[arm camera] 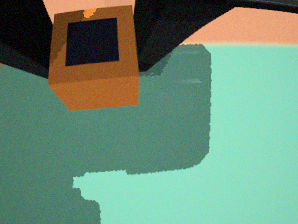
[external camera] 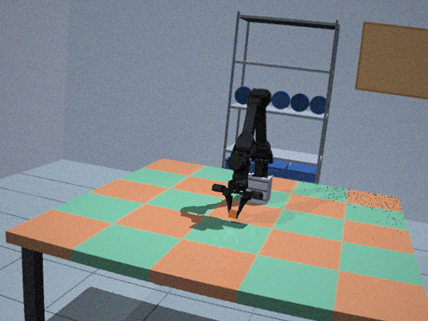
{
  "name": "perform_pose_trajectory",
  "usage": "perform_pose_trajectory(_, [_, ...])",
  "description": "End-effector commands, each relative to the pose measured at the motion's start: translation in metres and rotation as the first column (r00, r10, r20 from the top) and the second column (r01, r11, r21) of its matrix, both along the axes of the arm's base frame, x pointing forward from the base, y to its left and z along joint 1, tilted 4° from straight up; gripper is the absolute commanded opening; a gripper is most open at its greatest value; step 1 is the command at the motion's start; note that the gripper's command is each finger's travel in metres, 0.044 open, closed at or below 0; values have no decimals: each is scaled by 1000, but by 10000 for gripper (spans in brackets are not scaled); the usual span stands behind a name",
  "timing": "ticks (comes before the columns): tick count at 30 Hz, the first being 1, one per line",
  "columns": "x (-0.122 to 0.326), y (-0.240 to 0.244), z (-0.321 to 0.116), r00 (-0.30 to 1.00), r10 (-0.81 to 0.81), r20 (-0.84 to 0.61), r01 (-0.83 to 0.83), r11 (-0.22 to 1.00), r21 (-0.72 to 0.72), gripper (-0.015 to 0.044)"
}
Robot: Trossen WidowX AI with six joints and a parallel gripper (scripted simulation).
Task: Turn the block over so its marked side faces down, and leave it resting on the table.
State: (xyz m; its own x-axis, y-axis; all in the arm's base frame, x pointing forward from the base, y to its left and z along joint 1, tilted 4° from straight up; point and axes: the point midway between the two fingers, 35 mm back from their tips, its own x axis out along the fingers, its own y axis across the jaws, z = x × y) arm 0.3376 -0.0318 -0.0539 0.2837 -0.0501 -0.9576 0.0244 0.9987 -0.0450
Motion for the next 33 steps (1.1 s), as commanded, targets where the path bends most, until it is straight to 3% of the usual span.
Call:
perform_pose_trajectory(1, [-2, 1, 0, 999, 8, 49, -8, 1000, 2, 0])
perform_pose_trajectory(13, [-8, 1, 3, 979, 17, 202, -16, 1000, -7, 0])
perform_pose_trajectory(33, [3, -1, -30, 899, 24, 438, -22, 1000, -10, 0])
